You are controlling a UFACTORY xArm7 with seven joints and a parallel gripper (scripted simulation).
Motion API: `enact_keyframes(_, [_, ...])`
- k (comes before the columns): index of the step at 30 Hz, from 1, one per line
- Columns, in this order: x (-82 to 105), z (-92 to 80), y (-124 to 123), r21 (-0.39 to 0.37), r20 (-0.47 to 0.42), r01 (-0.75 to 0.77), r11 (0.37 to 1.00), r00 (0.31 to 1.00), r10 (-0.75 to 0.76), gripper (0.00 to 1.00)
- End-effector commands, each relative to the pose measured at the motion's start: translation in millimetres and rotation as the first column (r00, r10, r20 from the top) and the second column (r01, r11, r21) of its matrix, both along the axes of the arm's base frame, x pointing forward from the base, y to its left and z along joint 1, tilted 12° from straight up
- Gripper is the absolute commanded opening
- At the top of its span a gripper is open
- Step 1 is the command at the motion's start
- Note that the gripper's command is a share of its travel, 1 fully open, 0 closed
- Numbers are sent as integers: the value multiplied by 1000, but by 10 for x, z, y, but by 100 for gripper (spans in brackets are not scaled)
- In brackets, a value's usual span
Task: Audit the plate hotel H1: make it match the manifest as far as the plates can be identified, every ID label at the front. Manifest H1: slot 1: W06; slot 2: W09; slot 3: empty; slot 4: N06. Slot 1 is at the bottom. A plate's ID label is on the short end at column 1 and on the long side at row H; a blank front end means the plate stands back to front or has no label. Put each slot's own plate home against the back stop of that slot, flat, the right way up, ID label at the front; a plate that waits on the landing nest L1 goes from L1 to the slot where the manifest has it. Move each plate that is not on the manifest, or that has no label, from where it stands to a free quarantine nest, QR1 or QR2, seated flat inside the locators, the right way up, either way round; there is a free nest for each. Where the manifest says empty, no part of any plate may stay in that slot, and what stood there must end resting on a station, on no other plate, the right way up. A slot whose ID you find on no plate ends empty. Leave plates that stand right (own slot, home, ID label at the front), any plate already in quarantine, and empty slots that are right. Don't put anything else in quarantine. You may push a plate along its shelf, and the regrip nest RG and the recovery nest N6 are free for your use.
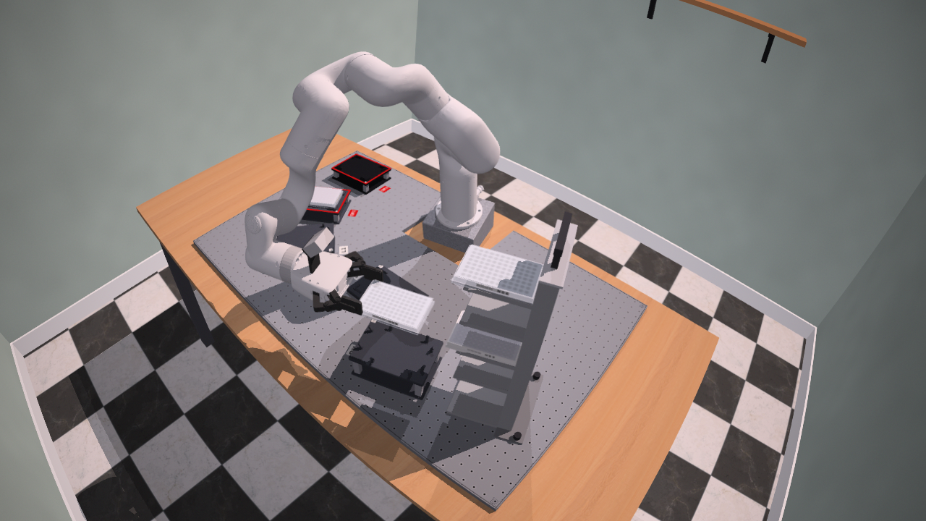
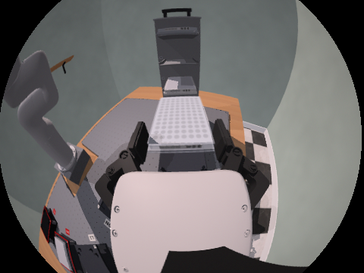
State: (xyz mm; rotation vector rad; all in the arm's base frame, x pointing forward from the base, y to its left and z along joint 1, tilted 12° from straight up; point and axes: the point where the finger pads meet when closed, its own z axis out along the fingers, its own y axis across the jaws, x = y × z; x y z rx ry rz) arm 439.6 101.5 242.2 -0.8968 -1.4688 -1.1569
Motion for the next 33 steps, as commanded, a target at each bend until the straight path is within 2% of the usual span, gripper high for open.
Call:
enact_keyframes(1, [23,-68,0,-1,4,0,1000,1000,0,0])
enact_keyframes(33, [120,-524,17,-1,4,0,1000,1000,0,0])
